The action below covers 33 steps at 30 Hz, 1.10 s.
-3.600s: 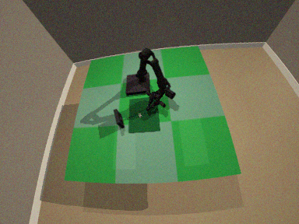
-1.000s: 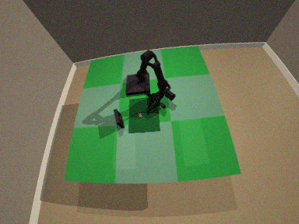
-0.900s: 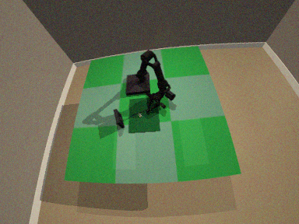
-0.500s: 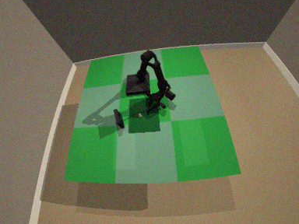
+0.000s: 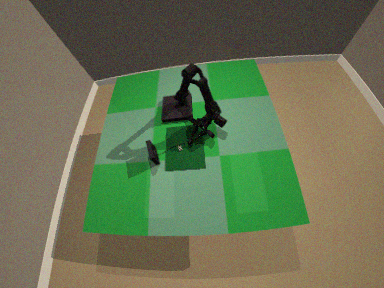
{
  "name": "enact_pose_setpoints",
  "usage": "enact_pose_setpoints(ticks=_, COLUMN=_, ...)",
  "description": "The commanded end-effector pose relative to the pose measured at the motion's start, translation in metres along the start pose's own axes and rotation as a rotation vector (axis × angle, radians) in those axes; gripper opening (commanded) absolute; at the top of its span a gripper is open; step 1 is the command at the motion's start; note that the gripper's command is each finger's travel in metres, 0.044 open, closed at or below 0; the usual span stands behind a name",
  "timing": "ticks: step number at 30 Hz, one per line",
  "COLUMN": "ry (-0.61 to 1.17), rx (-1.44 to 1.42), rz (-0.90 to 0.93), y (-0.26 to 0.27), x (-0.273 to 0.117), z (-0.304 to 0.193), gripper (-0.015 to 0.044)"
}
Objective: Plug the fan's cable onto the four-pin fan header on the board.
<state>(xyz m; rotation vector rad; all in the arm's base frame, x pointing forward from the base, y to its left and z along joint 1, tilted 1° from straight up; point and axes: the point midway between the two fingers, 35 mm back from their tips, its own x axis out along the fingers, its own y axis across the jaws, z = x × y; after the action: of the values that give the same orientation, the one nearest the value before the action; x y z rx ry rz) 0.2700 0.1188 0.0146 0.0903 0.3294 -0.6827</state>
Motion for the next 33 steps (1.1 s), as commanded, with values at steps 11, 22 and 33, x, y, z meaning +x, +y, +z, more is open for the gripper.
enact_pose_setpoints(ticks=11, ry=0.025, rx=0.006, rz=0.007, y=0.004, x=-0.034, z=0.003, gripper=0.0140)
enact_pose_setpoints(ticks=22, ry=0.019, rx=0.006, rz=0.000, y=0.002, x=-0.063, z=0.013, gripper=0.0140)
enact_pose_setpoints(ticks=33, ry=-0.008, rx=0.010, rz=-0.007, y=-0.002, x=-0.090, z=0.028, gripper=0.0140)
